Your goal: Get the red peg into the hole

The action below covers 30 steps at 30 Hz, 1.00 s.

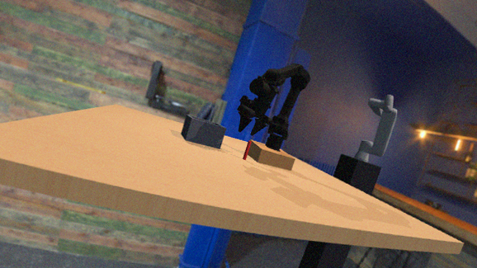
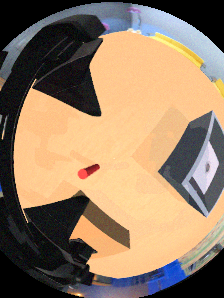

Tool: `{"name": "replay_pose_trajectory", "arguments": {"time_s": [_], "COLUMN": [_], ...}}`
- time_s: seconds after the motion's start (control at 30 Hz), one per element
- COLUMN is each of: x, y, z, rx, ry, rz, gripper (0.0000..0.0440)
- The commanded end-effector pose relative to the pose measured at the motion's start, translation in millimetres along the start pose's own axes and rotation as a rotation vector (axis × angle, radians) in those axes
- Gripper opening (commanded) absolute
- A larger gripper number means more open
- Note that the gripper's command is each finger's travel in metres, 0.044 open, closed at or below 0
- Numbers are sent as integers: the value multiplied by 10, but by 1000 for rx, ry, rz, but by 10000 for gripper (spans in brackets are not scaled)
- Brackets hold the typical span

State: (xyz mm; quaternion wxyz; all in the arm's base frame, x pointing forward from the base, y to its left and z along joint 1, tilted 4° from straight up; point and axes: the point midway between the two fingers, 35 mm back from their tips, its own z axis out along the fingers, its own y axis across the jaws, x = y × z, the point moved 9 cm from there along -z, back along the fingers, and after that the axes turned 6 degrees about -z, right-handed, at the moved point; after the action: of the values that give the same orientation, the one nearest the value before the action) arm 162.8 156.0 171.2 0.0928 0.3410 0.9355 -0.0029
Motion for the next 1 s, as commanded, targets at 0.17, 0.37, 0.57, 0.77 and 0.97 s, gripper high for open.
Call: {"name": "replay_pose_trajectory", "arguments": {"time_s": [0.17,0.37,0.57,0.77,0.97], "x": [24,66,106,102,70], "y": [-91,-150,-197,-209,-216], "z": [348,580,735,760,773], "rx": [6,-15,-24,-16,-5], "ry": [48,72,96,140,185], "rz": [52,90,129,148,151], "gripper": [437,439,392,238,81]}}
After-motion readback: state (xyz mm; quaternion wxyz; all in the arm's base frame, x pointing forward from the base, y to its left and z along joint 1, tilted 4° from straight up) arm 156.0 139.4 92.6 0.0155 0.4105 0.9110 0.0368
